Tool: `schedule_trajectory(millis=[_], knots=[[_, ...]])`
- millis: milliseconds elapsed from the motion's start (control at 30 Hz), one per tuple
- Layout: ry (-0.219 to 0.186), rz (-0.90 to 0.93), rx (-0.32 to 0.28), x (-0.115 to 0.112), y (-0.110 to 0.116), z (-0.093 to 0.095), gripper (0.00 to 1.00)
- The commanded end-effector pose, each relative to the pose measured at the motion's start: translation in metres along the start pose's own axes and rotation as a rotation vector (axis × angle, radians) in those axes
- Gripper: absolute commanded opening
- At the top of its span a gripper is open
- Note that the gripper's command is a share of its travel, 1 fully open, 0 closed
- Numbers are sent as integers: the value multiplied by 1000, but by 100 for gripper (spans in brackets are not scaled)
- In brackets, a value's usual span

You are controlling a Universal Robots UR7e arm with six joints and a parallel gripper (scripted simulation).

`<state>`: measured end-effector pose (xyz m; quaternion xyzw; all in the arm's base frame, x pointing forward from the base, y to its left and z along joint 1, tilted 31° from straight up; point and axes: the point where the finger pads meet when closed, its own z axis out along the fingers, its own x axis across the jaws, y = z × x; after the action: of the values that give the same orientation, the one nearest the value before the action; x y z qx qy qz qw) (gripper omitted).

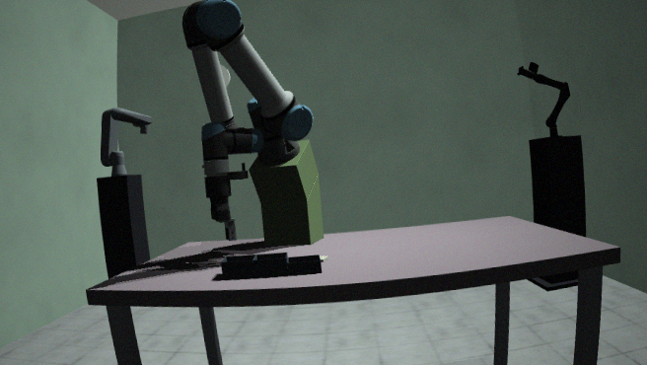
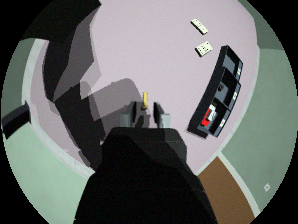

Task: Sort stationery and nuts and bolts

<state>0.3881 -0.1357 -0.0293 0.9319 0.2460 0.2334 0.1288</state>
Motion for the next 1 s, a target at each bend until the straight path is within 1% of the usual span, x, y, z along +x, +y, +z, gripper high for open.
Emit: schedule_trajectory(millis=[0, 600, 700, 767, 967], knots=[[0, 0, -1, 0, 0, 0, 62], [0, 0, -1, 0, 0, 0, 62], [0, 0, -1, 0, 0, 12, 62], [0, 0, -1, 0, 0, 12, 62], [0, 0, -1, 0, 0, 36, 62]])
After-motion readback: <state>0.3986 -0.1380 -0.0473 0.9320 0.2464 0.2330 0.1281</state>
